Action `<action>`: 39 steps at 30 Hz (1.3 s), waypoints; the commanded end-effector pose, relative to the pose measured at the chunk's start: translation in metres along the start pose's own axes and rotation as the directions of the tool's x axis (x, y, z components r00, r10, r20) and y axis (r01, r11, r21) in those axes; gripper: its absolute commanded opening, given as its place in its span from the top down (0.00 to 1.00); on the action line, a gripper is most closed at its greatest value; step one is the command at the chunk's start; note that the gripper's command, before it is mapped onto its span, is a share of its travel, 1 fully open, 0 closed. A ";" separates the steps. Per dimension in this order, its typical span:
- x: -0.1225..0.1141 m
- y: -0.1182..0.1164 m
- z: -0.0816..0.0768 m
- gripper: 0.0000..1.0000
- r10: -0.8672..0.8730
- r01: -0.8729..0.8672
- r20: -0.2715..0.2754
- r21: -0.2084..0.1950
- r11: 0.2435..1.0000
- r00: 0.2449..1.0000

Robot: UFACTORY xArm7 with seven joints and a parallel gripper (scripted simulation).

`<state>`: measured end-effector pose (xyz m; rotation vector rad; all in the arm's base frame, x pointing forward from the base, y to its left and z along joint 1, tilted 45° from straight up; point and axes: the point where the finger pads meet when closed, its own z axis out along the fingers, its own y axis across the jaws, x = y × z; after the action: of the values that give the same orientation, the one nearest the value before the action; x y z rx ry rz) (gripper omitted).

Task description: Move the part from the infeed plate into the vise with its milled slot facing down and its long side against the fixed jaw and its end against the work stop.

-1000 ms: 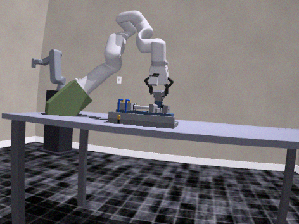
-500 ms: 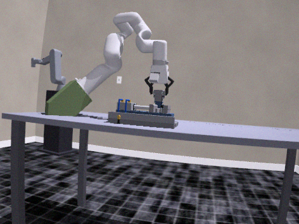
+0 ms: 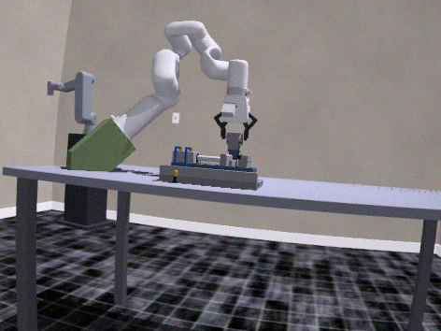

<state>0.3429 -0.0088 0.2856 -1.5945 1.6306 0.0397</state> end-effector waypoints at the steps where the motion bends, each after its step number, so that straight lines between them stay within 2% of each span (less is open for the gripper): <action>1: 0.000 -0.001 -0.001 0.11 0.000 0.000 -0.037 0.003 1.000 0.999; 13: -0.002 -0.001 -0.001 0.11 0.001 0.000 -0.174 0.003 1.000 0.985; 15: -0.002 -0.001 -0.001 0.11 0.001 0.000 -0.174 0.003 1.000 0.985; 30: -0.004 -0.001 0.000 0.11 0.001 0.000 -0.337 0.003 1.000 0.941; 32: -0.004 -0.001 0.000 0.11 0.001 0.000 -0.337 0.003 1.000 0.941; 39: -0.005 -0.001 0.000 0.11 0.001 0.000 -0.407 0.003 1.000 0.913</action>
<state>0.3426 -0.0051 0.2873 -1.6757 1.9212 -0.2848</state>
